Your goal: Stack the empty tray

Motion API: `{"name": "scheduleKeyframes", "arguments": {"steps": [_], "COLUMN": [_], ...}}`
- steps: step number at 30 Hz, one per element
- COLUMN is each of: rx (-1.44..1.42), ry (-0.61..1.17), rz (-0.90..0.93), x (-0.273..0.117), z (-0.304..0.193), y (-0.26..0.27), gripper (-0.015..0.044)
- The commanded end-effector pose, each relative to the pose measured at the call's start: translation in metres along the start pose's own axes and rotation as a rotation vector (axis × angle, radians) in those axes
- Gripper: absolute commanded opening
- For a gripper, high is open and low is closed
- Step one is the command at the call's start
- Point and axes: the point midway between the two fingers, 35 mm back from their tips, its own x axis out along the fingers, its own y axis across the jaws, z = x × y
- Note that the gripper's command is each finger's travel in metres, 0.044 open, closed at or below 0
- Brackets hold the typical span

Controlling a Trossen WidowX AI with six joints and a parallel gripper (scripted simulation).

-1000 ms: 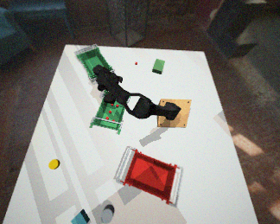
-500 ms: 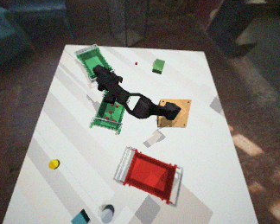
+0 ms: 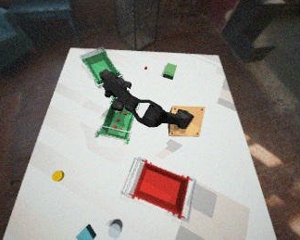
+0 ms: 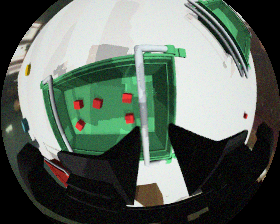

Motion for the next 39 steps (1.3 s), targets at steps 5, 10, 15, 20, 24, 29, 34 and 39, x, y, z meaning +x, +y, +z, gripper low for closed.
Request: {"name": "scheduleKeyframes", "arguments": {"steps": [5,10,15,20,24,29,34,39], "rx": [-0.001,-0.026,-0.321,-0.602,-0.945,-1.353,-1.865,-2.37], "ry": [-0.001,0.006,0.02,0.036,0.056,0.075,0.088,0.067], "rz": [-0.004,-0.007,-0.07,-0.112,-0.143,-0.154,-0.138,-0.088], "x": [-0.055,-0.059,-0.049,-0.039,-0.028,-0.017,-0.008,-0.006], "z": [0.001,0.001,-0.005,-0.022,-0.056,-0.107,-0.175,-0.247], "y": [-0.001,0.007,0.074,0.133,0.195,0.253,0.299,0.322], "gripper": [0.0341,0.044,0.044,0.044,0.044,0.044,0.044,0.044]}}
